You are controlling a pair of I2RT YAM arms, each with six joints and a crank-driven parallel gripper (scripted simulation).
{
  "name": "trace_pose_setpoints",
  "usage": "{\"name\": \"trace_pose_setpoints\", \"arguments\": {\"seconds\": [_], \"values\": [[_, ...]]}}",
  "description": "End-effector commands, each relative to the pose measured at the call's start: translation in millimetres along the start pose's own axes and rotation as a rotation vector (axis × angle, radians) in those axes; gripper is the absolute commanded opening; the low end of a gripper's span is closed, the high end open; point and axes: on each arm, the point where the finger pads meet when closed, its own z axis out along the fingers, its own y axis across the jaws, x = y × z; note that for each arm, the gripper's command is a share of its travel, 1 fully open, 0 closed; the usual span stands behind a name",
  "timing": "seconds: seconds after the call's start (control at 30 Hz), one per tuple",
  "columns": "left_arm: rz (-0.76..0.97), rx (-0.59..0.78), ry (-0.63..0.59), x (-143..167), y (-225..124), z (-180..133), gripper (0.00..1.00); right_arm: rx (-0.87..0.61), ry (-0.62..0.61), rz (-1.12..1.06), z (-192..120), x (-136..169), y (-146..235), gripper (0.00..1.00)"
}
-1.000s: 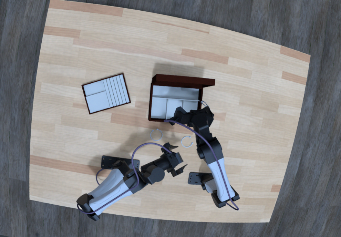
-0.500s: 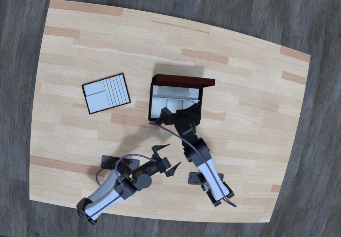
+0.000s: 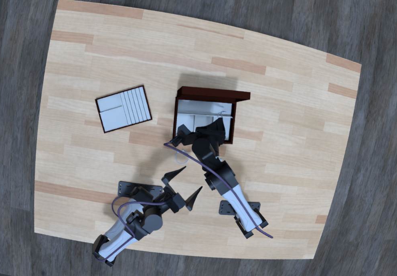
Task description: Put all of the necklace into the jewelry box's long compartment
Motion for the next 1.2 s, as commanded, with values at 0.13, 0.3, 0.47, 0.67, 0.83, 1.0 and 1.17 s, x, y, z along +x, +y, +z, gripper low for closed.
{"name": "trace_pose_setpoints", "arguments": {"seconds": [0.13,0.3,0.47,0.67,0.83,1.0,1.17], "values": [[0.082,-0.080,-0.092,-32,15,-18,1.00,0.084,-0.013,0.010,-16,-12,-25,0.00],[0.141,-0.148,-0.165,-55,25,-35,1.00,0.098,-0.018,0.002,-17,-20,-28,0.00],[0.196,-0.217,-0.230,-74,32,-55,1.00,0.112,-0.024,-0.002,-19,-27,-31,0.00],[0.211,-0.252,-0.258,-80,35,-66,1.00,0.122,-0.028,-0.001,-21,-30,-33,0.00],[0.203,-0.255,-0.283,-86,33,-68,1.00,0.128,-0.031,-0.004,-21,-34,-35,0.00],[0.203,-0.255,-0.283,-86,33,-68,1.00,0.134,-0.035,-0.003,-23,-35,-36,0.00],[0.203,-0.255,-0.283,-86,33,-68,1.00,0.134,-0.035,-0.002,-23,-36,-36,0.00]]}}
